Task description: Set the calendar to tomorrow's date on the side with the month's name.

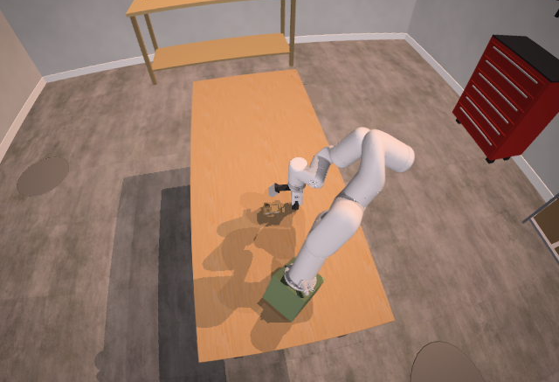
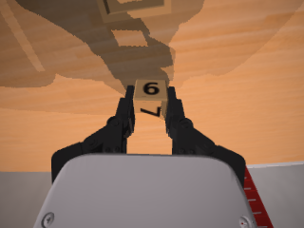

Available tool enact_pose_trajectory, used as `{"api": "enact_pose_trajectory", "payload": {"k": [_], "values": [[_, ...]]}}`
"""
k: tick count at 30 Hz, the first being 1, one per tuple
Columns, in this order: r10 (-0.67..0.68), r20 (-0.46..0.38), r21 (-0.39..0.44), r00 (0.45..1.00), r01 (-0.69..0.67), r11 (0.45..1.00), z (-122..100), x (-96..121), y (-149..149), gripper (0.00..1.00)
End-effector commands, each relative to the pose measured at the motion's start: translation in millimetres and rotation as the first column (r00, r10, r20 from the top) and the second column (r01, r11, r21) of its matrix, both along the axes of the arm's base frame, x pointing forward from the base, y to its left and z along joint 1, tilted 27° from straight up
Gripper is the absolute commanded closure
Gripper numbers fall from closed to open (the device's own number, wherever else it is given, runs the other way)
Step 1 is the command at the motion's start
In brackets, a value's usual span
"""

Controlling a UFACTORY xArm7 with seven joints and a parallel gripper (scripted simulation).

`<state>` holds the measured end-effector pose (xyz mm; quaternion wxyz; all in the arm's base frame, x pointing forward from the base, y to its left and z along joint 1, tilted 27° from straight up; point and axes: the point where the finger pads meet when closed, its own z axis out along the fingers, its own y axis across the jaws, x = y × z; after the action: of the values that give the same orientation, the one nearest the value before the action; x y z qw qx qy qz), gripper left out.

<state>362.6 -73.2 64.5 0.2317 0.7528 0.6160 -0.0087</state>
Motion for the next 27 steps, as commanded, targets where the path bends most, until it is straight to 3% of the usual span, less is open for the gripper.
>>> {"api": "enact_pose_trajectory", "payload": {"k": [1,22,27], "values": [[0.001,0.002,0.000,1.000,-0.001,1.000,0.5,0.7,0.5,0.71],[0.001,0.002,0.000,1.000,-0.001,1.000,0.5,0.7,0.5,0.71],[0.001,0.002,0.000,1.000,-0.001,1.000,0.5,0.7,0.5,0.63]]}}
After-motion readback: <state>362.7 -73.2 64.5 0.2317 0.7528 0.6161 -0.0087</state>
